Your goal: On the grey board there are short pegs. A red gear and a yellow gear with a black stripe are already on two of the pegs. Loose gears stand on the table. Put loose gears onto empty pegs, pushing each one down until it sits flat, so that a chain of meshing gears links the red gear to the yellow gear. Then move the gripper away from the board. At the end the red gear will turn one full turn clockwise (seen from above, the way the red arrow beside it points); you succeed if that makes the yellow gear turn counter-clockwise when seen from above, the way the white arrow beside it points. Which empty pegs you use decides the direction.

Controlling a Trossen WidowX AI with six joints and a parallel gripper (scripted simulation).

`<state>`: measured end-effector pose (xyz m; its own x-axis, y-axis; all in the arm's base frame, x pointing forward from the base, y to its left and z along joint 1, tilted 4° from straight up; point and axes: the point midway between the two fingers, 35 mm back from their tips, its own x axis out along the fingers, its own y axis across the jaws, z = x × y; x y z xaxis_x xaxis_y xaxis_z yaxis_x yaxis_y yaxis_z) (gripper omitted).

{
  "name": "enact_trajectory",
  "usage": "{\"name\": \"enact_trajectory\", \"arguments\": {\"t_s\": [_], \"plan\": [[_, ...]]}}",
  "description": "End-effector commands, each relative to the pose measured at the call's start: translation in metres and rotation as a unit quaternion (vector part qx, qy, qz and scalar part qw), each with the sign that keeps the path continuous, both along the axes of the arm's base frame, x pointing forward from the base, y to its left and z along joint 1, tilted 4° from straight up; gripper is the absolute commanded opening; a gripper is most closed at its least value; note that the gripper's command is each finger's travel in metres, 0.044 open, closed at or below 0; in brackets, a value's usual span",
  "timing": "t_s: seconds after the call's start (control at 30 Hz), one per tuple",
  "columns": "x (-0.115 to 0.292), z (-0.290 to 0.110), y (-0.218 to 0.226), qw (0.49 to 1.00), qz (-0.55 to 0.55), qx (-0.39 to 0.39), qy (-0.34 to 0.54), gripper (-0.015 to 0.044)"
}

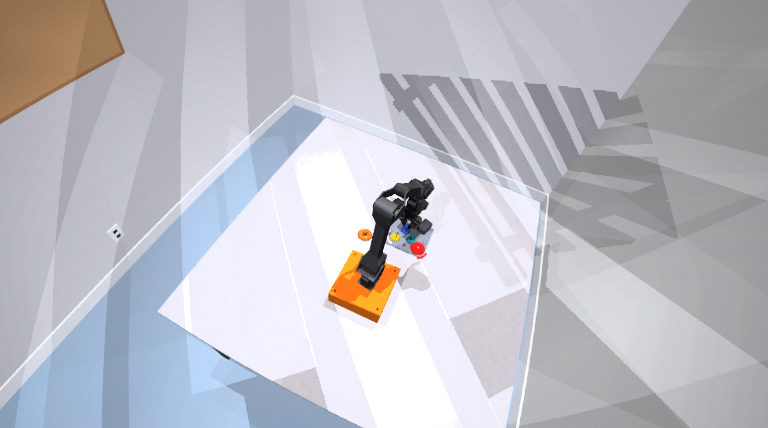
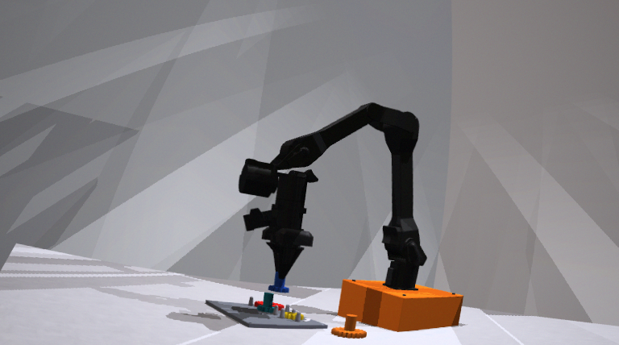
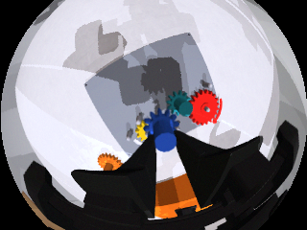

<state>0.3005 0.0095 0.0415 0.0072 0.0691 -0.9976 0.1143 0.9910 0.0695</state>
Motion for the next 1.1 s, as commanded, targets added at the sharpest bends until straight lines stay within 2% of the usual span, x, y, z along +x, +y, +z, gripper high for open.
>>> {"name": "enact_trajectory", "arguments": {"t_s": [0.0, 0.4, 0.8, 1.07], "plan": [[0.0001, 0.0006, 0.0, 0.998, -0.056, 0.001, 0.003, 0.0], [0.0001, 0.0011, 0.0, 0.974, -0.228, 0.002, 0.016, 0.0], [0.0001, 0.0015, 0.0, 0.92, -0.392, 0.004, 0.027, 0.0], [0.0001, 0.0014, 0.0, 0.915, -0.403, 0.004, 0.028, 0.0]]}}
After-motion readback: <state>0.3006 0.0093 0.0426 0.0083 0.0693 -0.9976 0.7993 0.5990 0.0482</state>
